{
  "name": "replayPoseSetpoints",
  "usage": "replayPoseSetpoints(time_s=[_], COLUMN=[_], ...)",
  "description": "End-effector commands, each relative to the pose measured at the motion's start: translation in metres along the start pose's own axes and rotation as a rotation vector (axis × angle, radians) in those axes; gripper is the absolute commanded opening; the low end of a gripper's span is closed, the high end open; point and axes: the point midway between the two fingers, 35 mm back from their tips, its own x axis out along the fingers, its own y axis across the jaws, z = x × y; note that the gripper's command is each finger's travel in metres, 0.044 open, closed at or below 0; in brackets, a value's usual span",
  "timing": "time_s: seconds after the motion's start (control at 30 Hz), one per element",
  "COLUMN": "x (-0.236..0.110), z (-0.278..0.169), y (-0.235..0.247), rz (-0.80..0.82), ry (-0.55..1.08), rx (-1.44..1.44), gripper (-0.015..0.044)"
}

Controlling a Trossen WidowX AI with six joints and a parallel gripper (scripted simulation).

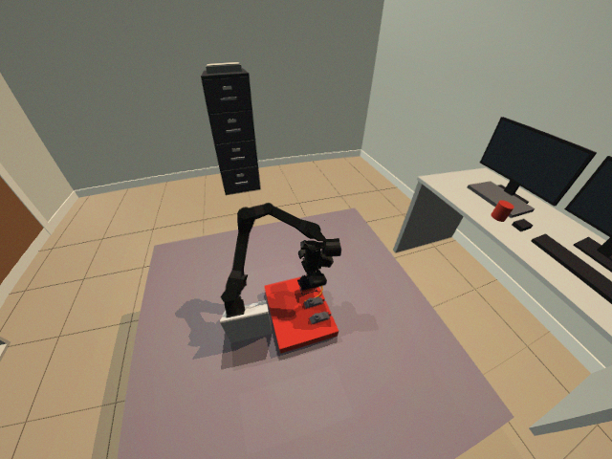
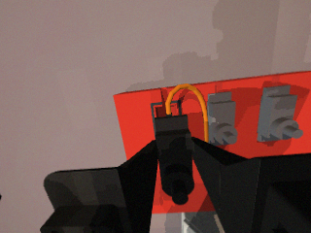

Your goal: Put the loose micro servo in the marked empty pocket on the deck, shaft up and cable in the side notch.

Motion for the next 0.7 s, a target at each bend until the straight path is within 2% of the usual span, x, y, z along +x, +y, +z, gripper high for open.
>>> replayPoseSetpoints(time_s=[0.0, 0.67], x=[-0.002, 0.018], z=[0.006, 0.007], y=[0.002, 0.002], rz=[0.002, 0.003], ry=[-0.008, -0.009], rx=[-0.001, -0.002], gripper=[0.0, 0.0])
